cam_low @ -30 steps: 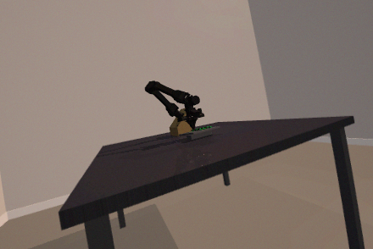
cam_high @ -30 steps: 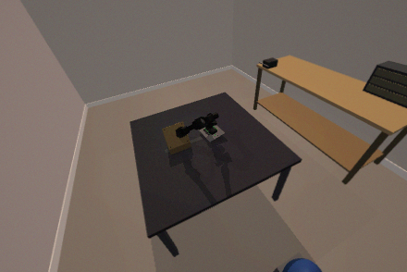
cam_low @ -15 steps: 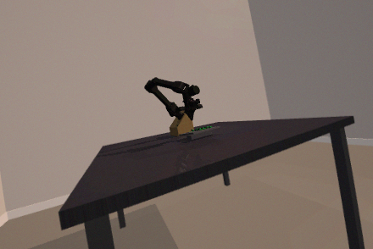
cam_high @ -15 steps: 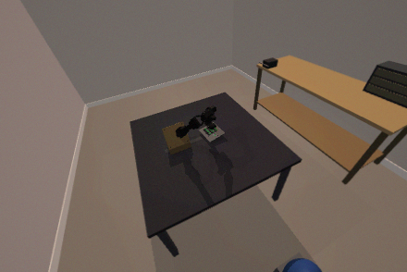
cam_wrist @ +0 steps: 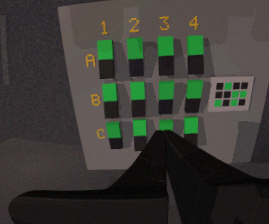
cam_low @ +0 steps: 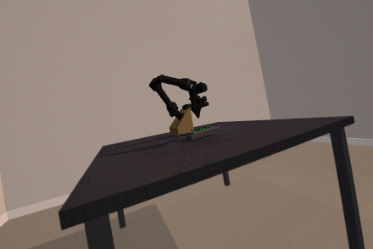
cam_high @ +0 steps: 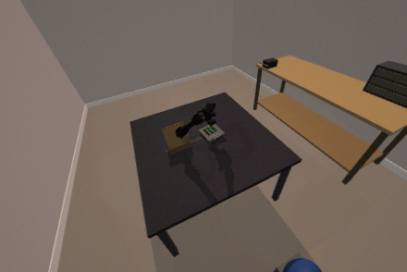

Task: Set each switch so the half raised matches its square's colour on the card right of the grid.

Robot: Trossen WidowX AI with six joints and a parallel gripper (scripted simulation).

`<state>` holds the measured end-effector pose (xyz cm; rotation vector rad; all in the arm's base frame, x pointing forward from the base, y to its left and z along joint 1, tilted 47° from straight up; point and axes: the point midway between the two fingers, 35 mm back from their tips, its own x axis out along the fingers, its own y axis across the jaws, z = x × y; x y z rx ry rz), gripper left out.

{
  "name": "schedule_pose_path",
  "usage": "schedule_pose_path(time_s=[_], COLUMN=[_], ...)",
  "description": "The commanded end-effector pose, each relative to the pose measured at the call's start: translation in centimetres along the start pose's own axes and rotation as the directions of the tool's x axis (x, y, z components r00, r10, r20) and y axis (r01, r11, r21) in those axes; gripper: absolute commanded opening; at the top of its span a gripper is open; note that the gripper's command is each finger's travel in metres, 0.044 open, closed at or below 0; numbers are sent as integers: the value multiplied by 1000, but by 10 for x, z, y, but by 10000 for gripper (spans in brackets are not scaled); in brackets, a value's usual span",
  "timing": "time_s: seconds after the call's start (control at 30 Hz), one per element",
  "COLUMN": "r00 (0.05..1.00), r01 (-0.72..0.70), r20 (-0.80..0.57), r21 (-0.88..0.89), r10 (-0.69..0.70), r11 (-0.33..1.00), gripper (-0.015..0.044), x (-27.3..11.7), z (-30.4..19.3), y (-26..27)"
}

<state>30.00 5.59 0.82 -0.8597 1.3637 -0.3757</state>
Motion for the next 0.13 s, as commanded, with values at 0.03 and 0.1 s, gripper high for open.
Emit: schedule_pose_path(time_s=[0.03, 0.1], r00=[1000, 1000], r01=[-4, -4], r20=[-1, -1], r21=[6, 6], r10=[4, 4], r11=[1000, 1000], gripper=[0, 0], x=[-1, -1], z=[1, 1], y=[1, 1])
